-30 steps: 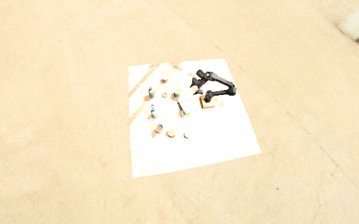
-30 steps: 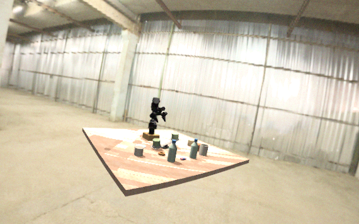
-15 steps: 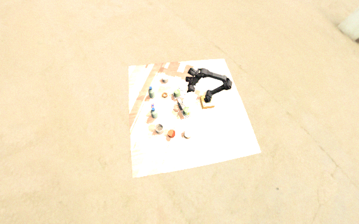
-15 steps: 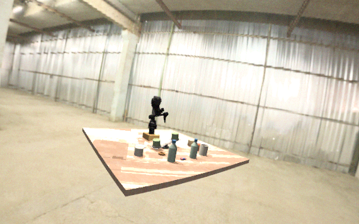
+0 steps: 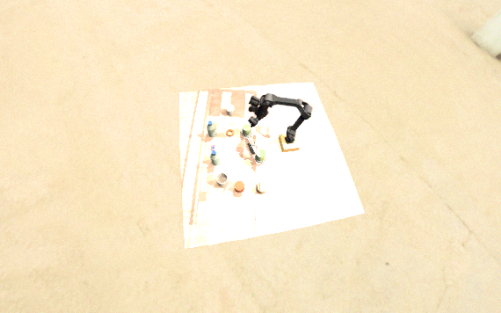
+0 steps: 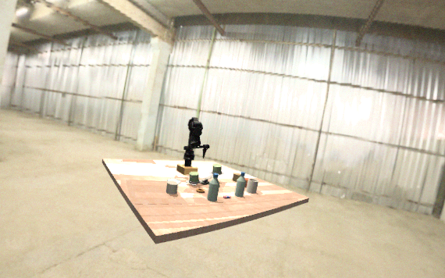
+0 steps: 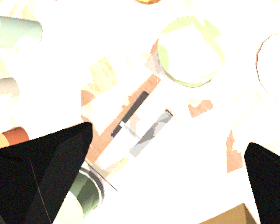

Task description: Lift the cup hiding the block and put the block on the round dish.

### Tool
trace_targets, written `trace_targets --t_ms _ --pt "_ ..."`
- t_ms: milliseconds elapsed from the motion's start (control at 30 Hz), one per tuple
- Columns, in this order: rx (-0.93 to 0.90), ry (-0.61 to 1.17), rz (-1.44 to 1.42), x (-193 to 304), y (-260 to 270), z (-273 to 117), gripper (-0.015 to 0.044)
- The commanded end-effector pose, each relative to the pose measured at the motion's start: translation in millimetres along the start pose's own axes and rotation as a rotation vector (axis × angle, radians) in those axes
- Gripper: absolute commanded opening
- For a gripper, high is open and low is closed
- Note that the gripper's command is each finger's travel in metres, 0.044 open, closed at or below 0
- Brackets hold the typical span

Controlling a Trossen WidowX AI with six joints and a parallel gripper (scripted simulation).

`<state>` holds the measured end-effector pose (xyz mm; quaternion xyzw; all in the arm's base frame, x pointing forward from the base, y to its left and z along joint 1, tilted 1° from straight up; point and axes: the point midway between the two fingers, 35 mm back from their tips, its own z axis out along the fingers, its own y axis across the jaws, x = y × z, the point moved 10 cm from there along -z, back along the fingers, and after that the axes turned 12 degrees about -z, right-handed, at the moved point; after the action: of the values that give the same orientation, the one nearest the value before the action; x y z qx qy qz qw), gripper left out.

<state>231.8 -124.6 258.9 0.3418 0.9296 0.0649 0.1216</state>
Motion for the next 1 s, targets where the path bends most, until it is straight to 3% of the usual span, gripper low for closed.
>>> trace_targets --t_ms 0,433,967 --pt "0.057 0.048 0.131 -19 3 17 0.044" --pt "0.245 0.113 0.5 -64 11 75 0.044" --pt "0.256 0.114 0.518 -63 8 92 0.044"
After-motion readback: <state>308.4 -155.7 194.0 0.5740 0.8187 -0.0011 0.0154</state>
